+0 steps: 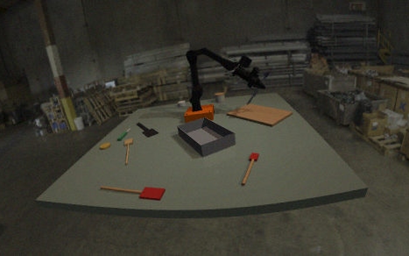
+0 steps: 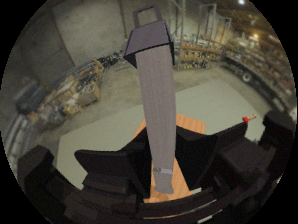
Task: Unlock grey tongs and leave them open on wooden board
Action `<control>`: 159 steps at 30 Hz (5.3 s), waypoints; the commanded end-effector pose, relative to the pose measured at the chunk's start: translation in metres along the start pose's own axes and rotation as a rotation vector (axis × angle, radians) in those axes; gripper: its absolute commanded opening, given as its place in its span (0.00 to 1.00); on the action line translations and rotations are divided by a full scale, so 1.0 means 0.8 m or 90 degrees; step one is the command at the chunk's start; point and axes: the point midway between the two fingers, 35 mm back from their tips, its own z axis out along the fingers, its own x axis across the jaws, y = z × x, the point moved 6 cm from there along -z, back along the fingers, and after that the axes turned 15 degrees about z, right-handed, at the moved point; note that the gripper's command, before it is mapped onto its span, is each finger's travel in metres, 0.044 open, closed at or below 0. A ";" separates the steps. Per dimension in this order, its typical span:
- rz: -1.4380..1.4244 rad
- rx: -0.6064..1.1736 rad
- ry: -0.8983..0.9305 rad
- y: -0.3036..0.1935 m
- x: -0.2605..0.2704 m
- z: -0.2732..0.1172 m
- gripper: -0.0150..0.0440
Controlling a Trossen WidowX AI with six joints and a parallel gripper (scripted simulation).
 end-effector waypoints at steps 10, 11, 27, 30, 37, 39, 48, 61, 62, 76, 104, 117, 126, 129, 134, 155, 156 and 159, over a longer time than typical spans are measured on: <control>0.009 -0.140 0.034 -0.003 -0.005 -0.041 0.00; 0.010 -0.150 0.036 -0.004 -0.006 -0.044 0.00; 0.014 -0.174 0.042 -0.006 -0.007 -0.052 0.00; 0.014 -0.174 0.042 -0.006 -0.007 -0.052 0.00; 0.014 -0.174 0.042 -0.006 -0.007 -0.052 0.00; 0.014 -0.174 0.042 -0.006 -0.007 -0.052 0.00; 0.014 -0.174 0.042 -0.006 -0.007 -0.052 0.00; 0.002 -0.087 0.021 0.000 -0.002 -0.025 0.00; 0.001 -0.078 0.018 0.001 -0.002 -0.022 0.00; -0.007 0.052 -0.015 0.006 0.002 0.014 0.00; -0.008 0.313 -0.079 0.002 0.000 0.064 0.00; 0.000 0.434 -0.111 -0.003 -0.004 0.078 0.00; 0.008 0.518 -0.134 -0.008 -0.007 0.085 0.00; 0.011 0.547 -0.142 -0.010 -0.008 0.086 0.00; 0.014 0.570 -0.148 -0.011 -0.009 0.087 0.00; 0.014 0.570 -0.148 -0.032 -0.015 0.104 0.00; 0.014 0.570 -0.148 -0.033 -0.015 0.105 0.00; 0.014 0.570 -0.148 -0.038 -0.016 0.109 0.00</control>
